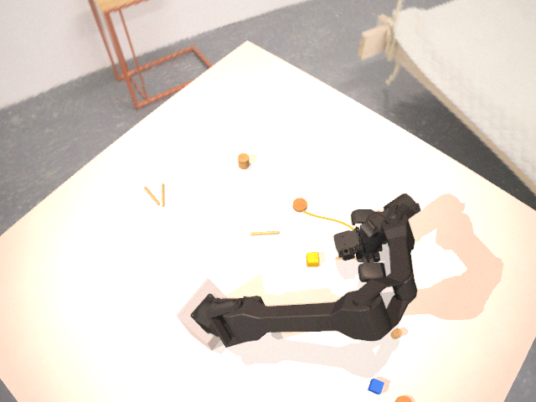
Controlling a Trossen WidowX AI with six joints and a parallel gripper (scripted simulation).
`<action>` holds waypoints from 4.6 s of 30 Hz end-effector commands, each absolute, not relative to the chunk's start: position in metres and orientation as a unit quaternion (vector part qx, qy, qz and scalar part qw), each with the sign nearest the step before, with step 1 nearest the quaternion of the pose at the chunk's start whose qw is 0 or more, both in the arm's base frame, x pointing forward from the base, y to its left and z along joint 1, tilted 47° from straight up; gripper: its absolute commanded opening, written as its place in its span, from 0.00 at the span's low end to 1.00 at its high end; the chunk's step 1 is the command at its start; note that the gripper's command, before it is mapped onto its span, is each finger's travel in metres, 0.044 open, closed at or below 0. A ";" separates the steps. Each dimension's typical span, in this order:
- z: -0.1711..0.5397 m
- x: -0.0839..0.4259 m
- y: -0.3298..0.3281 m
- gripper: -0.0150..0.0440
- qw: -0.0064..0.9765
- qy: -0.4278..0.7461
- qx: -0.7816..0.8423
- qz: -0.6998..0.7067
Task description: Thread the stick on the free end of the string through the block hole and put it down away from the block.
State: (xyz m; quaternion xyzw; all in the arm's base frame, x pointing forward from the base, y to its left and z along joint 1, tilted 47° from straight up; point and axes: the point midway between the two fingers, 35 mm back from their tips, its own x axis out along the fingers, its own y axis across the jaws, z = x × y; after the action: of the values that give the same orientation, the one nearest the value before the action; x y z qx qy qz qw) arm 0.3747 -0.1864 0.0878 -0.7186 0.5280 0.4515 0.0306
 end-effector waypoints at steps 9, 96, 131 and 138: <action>0.082 0.366 -0.178 0.25 0.031 0.529 -0.721 0.446; 0.035 0.316 -0.137 0.25 0.029 0.529 -0.723 0.444; 0.075 0.306 -0.071 0.46 0.146 0.588 -0.710 0.360; 0.068 0.299 -0.065 0.46 0.367 0.673 -0.624 0.152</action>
State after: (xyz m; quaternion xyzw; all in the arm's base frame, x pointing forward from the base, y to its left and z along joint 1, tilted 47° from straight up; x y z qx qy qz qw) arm 0.3033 -0.0704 0.0737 -0.6819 0.6332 0.2770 0.2395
